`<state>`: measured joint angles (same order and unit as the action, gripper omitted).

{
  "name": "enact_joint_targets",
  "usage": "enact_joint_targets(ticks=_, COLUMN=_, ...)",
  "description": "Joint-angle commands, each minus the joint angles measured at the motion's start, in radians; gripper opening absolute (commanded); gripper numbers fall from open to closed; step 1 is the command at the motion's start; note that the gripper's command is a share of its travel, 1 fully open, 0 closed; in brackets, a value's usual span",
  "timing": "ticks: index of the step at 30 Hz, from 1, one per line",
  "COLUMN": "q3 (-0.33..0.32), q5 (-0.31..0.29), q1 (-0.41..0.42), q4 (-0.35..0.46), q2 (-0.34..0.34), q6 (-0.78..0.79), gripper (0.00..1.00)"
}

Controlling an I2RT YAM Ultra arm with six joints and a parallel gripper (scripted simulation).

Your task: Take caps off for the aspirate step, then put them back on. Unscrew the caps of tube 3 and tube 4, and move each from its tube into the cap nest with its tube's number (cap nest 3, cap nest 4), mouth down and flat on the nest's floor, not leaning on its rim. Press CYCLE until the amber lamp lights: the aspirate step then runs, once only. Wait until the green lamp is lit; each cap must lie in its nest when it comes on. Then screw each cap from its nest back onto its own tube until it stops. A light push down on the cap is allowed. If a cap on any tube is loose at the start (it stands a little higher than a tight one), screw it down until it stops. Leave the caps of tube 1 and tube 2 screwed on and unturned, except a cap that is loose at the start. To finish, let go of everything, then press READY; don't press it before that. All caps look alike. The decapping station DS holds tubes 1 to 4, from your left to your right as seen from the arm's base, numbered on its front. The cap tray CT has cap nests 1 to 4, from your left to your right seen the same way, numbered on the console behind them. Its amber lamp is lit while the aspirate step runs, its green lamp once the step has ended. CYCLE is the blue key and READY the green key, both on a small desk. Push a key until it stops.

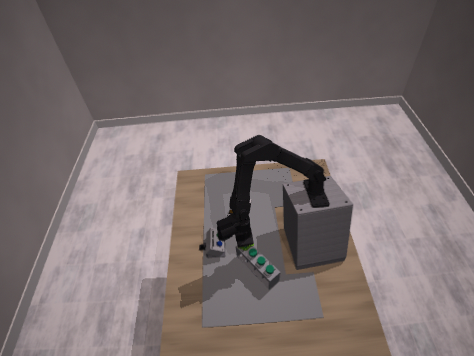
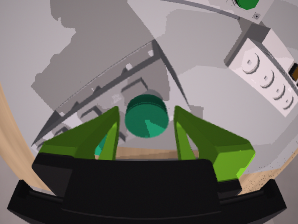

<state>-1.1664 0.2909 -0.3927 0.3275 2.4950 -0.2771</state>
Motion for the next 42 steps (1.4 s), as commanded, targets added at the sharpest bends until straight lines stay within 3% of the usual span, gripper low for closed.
enact_joint_targets(ticks=1, q3=-0.002, q5=0.003, q1=-0.003, q4=0.000, q2=-0.013, q6=0.278, gripper=0.49)
enact_joint_targets(ticks=3, q3=-0.002, q5=0.003, q1=-0.003, q4=0.000, q2=-0.013, q6=0.278, gripper=0.49)
enact_joint_targets(ticks=5, q3=-0.002, q5=0.002, q1=-0.003, q4=0.000, q2=-0.013, q6=0.445, gripper=0.49)
enact_joint_targets(ticks=6, q3=-0.002, q5=0.002, q1=-0.003, q4=0.000, q2=-0.013, q6=0.445, gripper=0.49)
enact_joint_targets(ticks=18, q3=0.000, q5=0.002, q1=-0.005, q4=-0.001, q2=-0.013, q6=1.091, gripper=0.49)
enact_joint_targets(ticks=28, q3=0.000, q5=0.002, q1=-0.006, q4=-0.002, q2=-0.012, q6=1.149, gripper=0.49)
enact_joint_targets(ticks=29, q3=0.000, q5=0.002, q1=-0.006, q4=-0.002, q2=-0.012, q6=1.149, gripper=0.00)
enact_joint_targets(ticks=42, q3=0.000, q5=0.002, q1=-0.006, q4=-0.002, q2=-0.012, q6=1.149, gripper=0.00)
